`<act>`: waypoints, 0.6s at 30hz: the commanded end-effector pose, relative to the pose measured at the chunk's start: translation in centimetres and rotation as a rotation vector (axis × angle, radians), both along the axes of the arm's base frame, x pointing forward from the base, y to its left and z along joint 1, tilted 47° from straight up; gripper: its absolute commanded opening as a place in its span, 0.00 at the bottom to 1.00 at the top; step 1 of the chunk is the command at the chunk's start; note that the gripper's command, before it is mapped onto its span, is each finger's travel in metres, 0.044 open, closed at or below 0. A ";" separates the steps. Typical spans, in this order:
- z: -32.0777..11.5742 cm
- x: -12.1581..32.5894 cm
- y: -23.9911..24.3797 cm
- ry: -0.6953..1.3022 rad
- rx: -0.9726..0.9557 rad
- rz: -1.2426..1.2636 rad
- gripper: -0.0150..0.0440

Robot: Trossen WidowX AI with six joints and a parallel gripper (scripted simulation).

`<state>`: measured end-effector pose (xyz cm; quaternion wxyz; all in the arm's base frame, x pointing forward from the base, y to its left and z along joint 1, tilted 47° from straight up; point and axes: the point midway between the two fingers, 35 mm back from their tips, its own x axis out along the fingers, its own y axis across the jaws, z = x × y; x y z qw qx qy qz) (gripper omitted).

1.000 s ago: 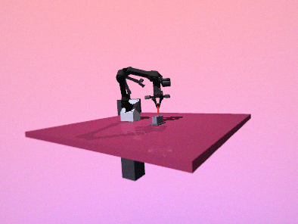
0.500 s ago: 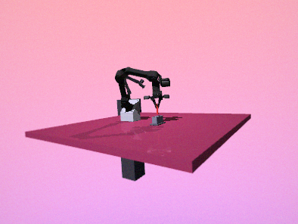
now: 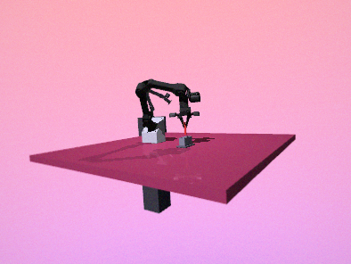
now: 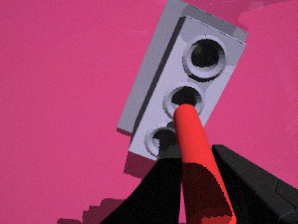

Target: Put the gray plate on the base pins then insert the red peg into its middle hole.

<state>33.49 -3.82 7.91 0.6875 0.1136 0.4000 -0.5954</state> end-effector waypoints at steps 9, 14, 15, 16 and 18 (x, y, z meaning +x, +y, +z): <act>0.1 -0.1 -0.1 0.000 0.000 0.000 0.25; 0.2 -0.1 -0.2 0.000 0.000 0.000 0.25; 0.2 -0.1 -0.2 0.000 0.000 0.000 0.25; 0.3 -0.1 -0.2 0.000 0.000 0.000 0.25; 0.3 -0.1 -0.3 0.000 0.000 0.000 0.25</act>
